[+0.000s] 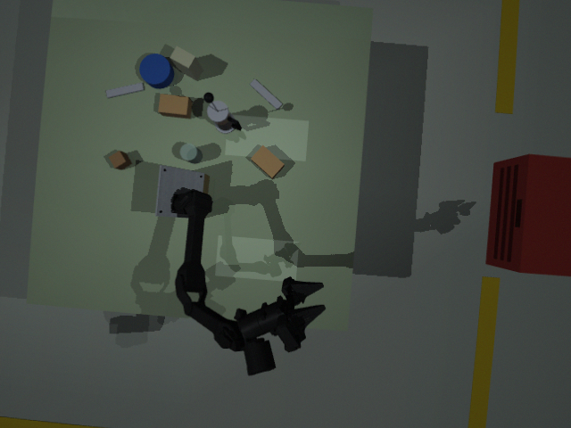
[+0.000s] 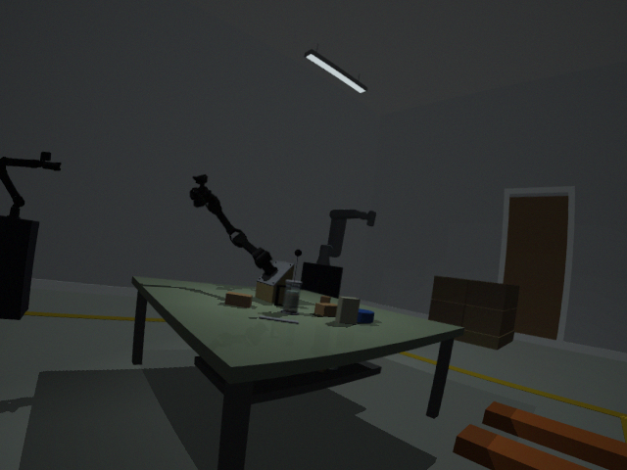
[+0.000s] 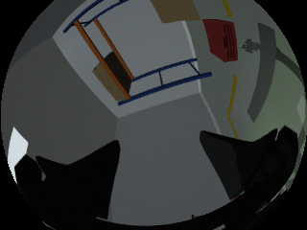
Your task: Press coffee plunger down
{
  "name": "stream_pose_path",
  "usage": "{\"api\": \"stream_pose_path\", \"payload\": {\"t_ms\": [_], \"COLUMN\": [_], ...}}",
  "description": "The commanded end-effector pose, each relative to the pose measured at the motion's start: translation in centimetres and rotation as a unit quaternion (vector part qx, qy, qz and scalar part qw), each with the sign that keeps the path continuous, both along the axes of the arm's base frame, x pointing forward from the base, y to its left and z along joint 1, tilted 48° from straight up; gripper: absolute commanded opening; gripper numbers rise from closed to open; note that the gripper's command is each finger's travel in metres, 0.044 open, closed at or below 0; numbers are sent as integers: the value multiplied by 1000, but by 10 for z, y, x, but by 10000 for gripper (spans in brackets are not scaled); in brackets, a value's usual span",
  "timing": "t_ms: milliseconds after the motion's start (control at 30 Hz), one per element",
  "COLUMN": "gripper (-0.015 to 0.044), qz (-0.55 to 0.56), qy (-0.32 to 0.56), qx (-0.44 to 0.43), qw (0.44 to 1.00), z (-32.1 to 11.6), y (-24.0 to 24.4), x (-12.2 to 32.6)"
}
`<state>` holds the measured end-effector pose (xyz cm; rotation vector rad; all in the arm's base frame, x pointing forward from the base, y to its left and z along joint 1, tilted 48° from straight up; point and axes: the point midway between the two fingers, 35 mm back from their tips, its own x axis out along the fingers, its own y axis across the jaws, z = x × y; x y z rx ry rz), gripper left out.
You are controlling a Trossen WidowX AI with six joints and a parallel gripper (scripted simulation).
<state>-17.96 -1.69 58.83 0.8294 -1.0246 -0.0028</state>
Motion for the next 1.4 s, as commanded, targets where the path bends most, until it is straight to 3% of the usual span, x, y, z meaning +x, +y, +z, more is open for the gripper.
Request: {"api": "stream_pose_path", "payload": {"t_ms": [0, 200, 467, 600, 900, 1067, 1367], "gripper": [426, 440, 440, 440, 440, 440, 440], "qz": [0, -4, -8, 45, 37, 23, -46], "qy": [3, 55, 196, 234, 312, 384, 543], "qx": [1, 13, 11, 11, -4, -42, -160], "qw": [1000, 998, 981, 971, 949, 922, 823], "z": [0, 6, -2, -12, -35, -63, -160], "y": [-1, -22, -47, -38, -35, -23, 26], "x": [3, 49, 168, 219, 282, 336, 435]}}
